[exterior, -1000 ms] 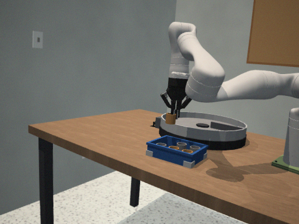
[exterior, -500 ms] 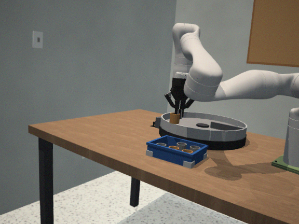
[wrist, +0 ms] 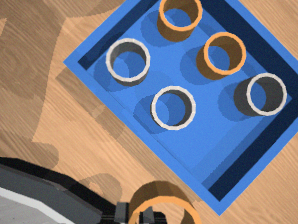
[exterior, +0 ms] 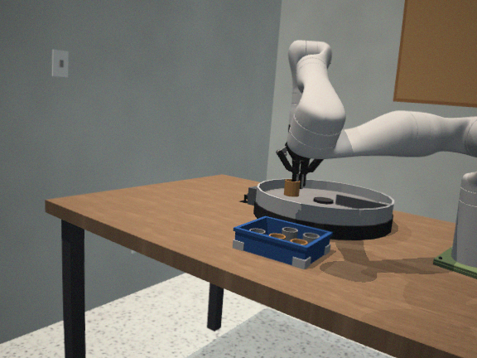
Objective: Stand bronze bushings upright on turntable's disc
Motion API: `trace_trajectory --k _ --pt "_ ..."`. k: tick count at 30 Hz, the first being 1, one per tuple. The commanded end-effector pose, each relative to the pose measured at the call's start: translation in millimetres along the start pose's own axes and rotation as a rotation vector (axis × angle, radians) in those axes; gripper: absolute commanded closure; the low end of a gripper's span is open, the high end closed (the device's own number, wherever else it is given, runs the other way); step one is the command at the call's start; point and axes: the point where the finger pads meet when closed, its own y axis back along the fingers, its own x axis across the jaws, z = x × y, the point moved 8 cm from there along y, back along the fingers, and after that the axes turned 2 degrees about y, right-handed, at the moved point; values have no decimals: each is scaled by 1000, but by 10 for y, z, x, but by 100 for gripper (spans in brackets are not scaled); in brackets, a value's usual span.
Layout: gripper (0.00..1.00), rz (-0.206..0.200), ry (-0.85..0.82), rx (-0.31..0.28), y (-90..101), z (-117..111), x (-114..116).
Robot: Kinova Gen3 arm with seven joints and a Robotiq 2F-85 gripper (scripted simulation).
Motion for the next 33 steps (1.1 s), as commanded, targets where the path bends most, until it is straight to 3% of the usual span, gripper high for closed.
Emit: trace_trajectory --k 1,6,21,23,33 --pt "100 5 -9 -3 15 130 -181" --pt "100 5 -9 -3 14 212 -321" --pt "100 5 -8 -2 8 690 -1133" --pt "100 5 -8 -2 8 690 -1133" --pt "100 4 -5 -2 7 1049 -1727"
